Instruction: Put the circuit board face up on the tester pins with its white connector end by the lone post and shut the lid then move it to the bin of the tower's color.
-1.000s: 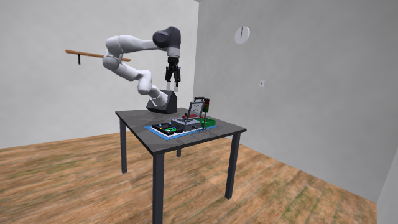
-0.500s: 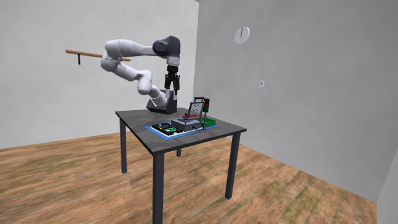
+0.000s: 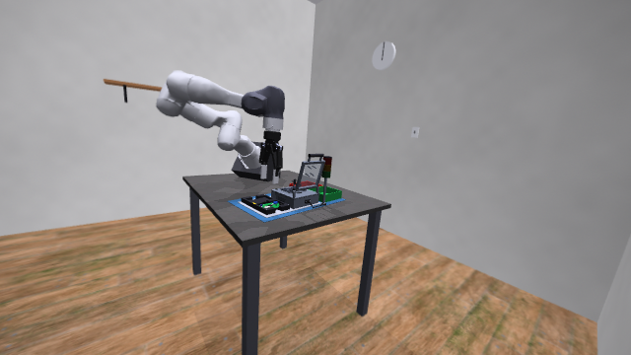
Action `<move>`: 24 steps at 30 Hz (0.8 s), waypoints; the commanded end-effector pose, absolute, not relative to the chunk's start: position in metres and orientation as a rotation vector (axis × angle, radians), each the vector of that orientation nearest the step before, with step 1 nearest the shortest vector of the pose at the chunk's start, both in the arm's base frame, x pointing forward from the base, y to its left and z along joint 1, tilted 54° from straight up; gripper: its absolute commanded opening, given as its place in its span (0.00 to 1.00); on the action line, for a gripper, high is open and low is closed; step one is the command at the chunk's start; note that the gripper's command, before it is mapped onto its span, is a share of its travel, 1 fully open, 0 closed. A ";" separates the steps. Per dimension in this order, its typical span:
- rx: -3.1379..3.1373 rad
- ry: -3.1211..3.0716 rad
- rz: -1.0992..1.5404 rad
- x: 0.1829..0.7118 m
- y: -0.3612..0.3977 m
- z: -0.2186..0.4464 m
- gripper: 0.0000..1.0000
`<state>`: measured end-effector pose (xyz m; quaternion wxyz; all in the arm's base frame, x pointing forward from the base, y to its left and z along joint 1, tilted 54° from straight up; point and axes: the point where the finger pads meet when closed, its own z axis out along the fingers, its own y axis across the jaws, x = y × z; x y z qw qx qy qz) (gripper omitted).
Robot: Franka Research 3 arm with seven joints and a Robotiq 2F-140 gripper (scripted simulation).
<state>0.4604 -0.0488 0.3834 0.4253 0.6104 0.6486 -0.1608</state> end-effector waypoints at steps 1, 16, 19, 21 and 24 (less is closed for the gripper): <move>1.514 1.625 -0.357 0.478 -0.059 0.370 0.58; 1.514 1.625 -0.357 0.496 -0.091 0.343 0.58; 1.514 1.625 -0.357 0.496 -0.091 0.343 0.58; 1.514 1.625 -0.357 0.496 -0.091 0.343 0.58; 1.514 1.625 -0.357 0.496 -0.091 0.343 0.58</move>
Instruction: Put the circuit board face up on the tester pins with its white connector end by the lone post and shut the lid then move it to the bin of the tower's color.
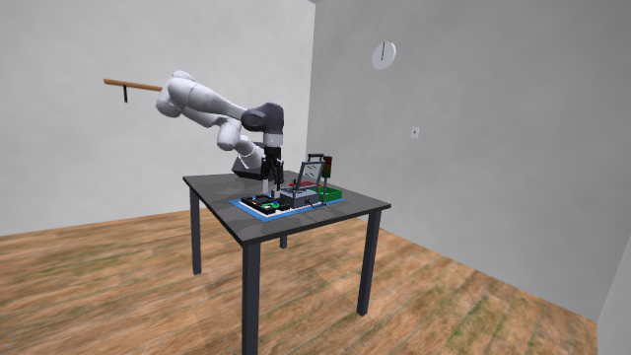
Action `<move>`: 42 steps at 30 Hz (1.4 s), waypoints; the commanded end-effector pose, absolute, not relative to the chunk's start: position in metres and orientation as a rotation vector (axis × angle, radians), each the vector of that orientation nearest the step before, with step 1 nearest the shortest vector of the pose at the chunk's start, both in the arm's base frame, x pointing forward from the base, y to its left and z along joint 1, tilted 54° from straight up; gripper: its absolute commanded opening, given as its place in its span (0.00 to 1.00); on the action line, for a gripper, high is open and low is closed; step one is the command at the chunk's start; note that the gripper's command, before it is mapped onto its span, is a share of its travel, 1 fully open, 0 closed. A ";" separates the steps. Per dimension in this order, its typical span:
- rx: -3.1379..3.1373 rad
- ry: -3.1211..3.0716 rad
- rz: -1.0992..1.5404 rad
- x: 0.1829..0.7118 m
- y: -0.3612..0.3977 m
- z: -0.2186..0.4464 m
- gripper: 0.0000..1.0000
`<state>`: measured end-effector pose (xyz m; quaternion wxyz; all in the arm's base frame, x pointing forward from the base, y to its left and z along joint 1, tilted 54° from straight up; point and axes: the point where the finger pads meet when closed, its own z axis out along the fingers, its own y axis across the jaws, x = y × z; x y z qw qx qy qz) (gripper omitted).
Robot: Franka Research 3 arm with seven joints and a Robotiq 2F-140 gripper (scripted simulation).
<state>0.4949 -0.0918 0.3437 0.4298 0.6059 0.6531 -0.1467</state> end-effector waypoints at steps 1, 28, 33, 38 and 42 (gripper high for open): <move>1.514 1.625 -0.357 0.496 -0.091 0.343 0.58; 1.514 1.625 -0.357 0.503 -0.104 0.332 0.58; 1.514 1.625 -0.357 0.509 -0.113 0.324 0.58; 1.514 1.625 -0.357 0.511 -0.116 0.321 0.58; 1.514 1.625 -0.357 0.512 -0.118 0.319 0.58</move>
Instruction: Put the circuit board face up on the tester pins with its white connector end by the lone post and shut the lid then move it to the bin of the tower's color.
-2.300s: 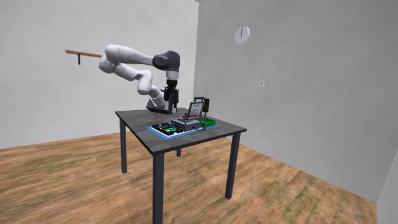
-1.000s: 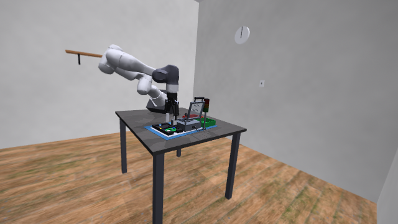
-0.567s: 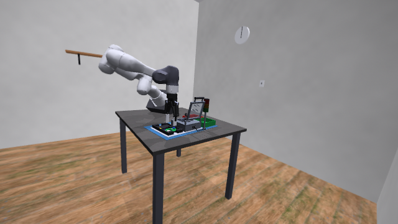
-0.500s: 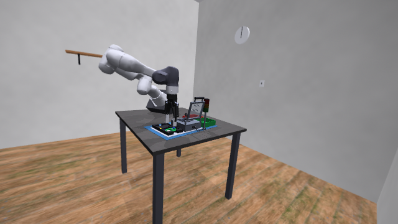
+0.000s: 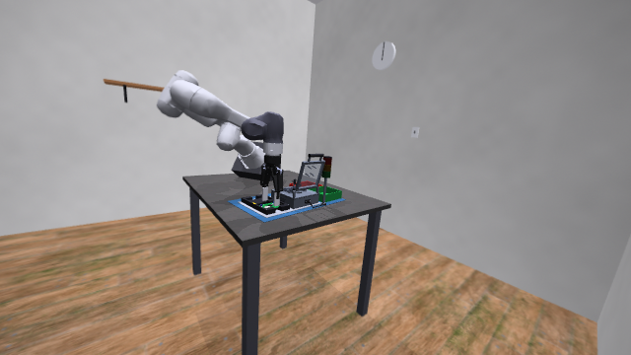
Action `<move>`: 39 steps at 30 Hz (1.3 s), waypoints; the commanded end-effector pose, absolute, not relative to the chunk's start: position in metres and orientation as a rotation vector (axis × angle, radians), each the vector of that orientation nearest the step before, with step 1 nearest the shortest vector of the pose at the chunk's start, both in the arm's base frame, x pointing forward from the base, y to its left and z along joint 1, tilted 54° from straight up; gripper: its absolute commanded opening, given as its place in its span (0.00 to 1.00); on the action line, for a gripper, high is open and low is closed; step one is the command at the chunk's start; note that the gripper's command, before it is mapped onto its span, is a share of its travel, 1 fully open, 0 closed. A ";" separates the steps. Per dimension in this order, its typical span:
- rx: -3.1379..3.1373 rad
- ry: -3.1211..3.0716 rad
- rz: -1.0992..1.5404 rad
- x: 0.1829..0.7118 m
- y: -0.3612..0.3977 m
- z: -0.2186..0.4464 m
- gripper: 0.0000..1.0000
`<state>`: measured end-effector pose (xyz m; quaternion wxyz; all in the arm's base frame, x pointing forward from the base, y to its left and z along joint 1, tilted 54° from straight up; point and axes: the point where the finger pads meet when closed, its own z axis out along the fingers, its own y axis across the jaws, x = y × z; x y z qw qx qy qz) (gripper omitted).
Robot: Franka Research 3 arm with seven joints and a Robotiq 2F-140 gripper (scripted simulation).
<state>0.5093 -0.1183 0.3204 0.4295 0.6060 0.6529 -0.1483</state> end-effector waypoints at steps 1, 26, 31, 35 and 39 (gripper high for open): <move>1.514 1.625 -0.357 0.512 -0.118 0.319 0.58; 1.514 1.625 -0.357 0.512 -0.119 0.318 0.58; 1.514 1.625 -0.357 0.513 -0.121 0.316 0.58; 1.514 1.625 -0.357 0.515 -0.124 0.314 0.58; 1.514 1.625 -0.357 0.516 -0.127 0.312 0.58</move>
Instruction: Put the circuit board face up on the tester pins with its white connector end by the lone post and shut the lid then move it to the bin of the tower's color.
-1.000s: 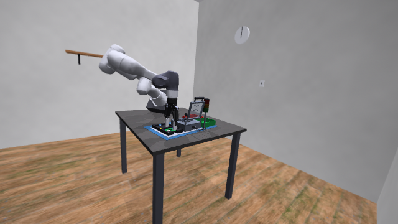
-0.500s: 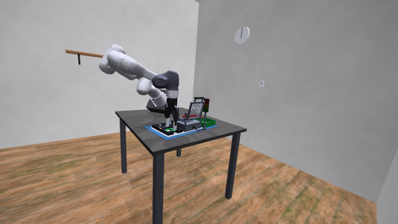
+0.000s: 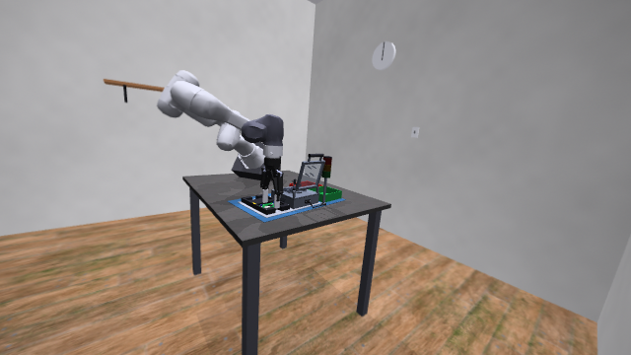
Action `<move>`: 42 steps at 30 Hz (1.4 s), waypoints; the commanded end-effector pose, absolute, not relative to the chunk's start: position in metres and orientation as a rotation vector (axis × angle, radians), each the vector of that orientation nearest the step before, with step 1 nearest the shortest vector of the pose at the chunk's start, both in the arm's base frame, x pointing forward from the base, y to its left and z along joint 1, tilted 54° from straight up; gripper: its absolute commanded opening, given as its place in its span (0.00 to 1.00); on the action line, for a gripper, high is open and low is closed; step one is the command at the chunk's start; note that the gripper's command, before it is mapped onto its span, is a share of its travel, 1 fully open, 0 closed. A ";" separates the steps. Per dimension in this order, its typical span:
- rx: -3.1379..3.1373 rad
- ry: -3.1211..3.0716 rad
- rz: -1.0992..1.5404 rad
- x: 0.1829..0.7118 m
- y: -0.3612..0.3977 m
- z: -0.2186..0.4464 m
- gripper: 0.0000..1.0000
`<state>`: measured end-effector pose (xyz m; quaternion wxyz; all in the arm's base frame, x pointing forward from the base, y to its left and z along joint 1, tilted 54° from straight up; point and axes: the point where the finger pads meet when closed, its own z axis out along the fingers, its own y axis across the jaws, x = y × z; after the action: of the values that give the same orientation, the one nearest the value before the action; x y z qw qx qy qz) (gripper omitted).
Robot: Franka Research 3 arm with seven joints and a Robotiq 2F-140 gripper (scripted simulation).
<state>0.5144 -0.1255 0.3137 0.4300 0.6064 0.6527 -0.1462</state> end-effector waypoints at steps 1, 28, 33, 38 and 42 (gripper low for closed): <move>1.514 1.625 -0.357 0.517 -0.127 0.311 0.58; 1.514 1.625 -0.357 0.518 -0.129 0.310 0.58; 1.514 1.625 -0.357 0.518 -0.129 0.310 0.54; 1.514 1.625 -0.357 0.518 -0.129 0.310 0.54; 1.514 1.625 -0.357 0.518 -0.129 0.310 0.54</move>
<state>0.5173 -0.1283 0.3104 0.4305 0.6061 0.6531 -0.1439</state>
